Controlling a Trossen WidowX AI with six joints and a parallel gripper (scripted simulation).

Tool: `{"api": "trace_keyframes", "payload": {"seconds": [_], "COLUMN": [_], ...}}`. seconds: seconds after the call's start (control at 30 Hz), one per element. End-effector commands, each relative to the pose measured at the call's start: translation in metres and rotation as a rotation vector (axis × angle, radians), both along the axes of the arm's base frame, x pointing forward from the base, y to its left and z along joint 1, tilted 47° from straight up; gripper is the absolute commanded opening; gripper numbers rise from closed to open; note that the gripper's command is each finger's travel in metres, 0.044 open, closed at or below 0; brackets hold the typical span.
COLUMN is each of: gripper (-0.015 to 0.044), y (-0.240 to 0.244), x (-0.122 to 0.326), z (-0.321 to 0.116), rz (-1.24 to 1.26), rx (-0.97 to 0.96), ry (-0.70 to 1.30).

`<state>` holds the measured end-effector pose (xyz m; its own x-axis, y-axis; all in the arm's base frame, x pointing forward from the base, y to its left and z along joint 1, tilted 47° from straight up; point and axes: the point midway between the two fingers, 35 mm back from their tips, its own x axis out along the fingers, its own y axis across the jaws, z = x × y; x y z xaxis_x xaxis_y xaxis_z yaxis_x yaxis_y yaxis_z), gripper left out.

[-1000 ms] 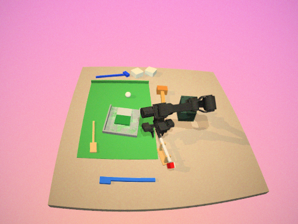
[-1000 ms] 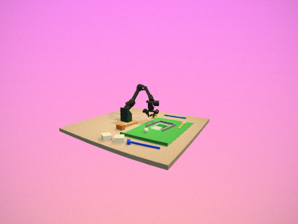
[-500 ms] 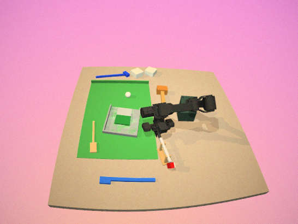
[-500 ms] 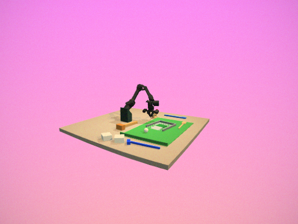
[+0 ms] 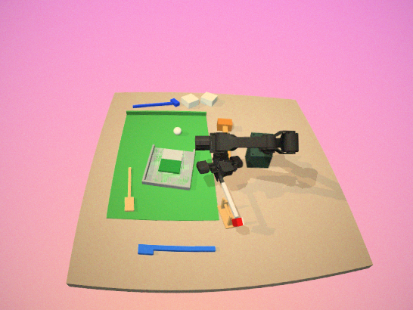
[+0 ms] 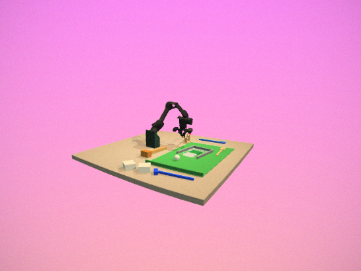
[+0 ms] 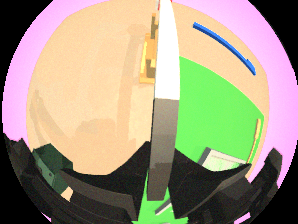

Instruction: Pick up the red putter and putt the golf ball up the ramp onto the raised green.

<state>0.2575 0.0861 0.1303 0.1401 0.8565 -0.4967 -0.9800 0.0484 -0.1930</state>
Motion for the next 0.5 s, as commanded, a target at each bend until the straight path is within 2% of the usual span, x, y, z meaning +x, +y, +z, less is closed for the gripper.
{"api": "trace_keyframes", "payload": {"seconds": [0.0,0.3,0.47], "gripper": [0.0,0.0,0.0], "y": [-0.011,-0.032,-0.035], "x": [-0.001,-0.011,-0.007], "z": [0.012,0.04,0.029], "rz": [0.0,0.0,-0.028], "rx": [0.004,0.021,0.008], "ry": [-0.006,-0.008,0.028]}}
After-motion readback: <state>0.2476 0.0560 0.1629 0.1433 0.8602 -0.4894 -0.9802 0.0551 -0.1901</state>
